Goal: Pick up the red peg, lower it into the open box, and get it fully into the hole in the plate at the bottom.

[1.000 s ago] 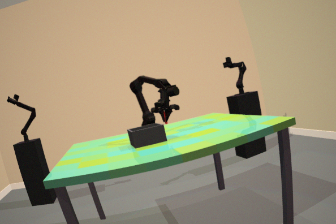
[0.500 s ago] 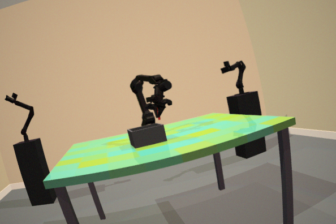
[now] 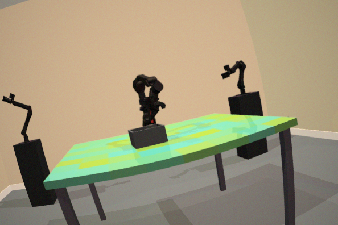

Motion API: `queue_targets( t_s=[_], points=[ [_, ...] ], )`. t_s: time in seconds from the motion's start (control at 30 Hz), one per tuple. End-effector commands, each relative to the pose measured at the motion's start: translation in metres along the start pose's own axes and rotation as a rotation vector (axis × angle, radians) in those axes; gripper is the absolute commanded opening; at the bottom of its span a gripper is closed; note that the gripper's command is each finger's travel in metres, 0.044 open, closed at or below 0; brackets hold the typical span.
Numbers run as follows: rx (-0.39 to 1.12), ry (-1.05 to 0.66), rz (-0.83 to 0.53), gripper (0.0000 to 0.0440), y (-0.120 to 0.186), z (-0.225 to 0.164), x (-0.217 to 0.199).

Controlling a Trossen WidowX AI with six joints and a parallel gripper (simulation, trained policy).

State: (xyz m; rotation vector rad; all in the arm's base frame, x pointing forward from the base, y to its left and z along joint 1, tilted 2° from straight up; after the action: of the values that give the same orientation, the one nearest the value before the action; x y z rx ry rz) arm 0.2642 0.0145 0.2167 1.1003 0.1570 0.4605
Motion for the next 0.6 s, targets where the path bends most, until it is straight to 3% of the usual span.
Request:
queue_targets(
  t_s=[0.0,0.57],
  points=[
    [-0.005,-0.001,-0.002,0.0,-0.009,0.013,0.004],
    [0.057,0.107,-0.008,0.0,-0.064,0.047,0.009]
  ],
)
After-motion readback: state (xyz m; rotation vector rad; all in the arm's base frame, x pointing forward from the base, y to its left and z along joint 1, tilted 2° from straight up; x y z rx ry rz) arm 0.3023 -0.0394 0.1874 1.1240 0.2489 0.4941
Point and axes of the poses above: the point midway between the two fingers, 35 mm back from their tips, its own y axis back along the fingers, its own x axis across the jaws, z = x × y, the point moved 7 cm from there along y, back along the fingers, and after that the axes turned 5 degrees about -y, right-handed, at the moved point
